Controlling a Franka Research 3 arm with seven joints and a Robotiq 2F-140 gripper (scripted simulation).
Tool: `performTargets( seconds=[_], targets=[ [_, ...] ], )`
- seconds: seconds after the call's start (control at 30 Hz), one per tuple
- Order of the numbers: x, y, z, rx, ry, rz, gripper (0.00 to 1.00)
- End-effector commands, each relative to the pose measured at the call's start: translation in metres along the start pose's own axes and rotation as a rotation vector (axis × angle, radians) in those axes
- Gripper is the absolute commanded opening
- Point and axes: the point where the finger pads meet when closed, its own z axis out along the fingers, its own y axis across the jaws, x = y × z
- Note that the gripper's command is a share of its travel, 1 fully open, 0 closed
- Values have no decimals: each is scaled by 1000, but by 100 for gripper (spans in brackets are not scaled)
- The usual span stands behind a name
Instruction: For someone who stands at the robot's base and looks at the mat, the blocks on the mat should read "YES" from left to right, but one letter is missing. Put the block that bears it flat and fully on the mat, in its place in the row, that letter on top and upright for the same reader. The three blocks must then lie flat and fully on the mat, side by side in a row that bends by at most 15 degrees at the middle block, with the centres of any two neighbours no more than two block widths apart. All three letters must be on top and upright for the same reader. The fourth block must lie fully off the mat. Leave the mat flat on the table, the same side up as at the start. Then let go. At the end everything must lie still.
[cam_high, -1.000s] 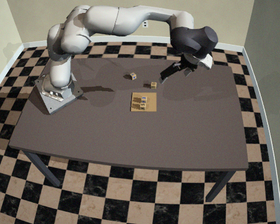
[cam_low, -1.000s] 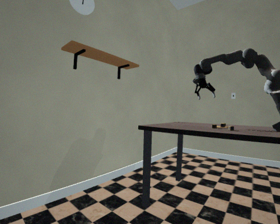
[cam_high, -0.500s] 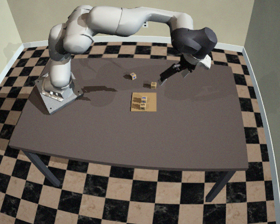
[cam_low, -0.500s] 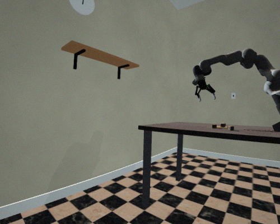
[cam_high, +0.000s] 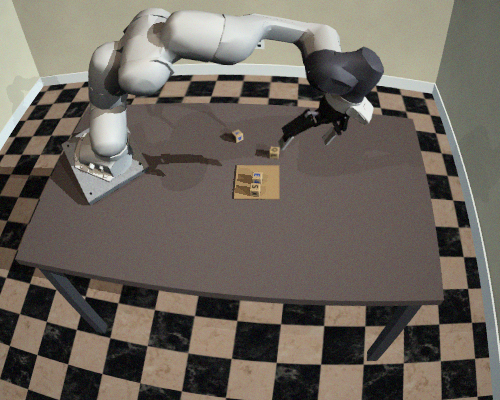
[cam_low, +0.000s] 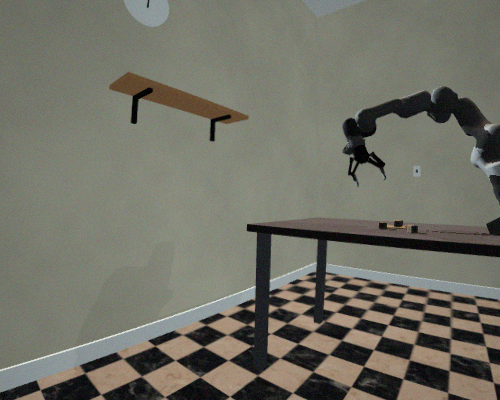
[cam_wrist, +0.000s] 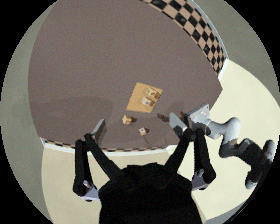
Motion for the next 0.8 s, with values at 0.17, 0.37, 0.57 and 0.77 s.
performTargets(
  seconds=[0.17,0.37,0.57,0.77],
  targets=[
    [-6,-6,15,-16,38,194,100],
    [-11,-9,25,-26,61,260,100],
    [-16,-12,36,-34,85,326,100],
    [-21,-14,46,-39,110,390,100]
  ],
)
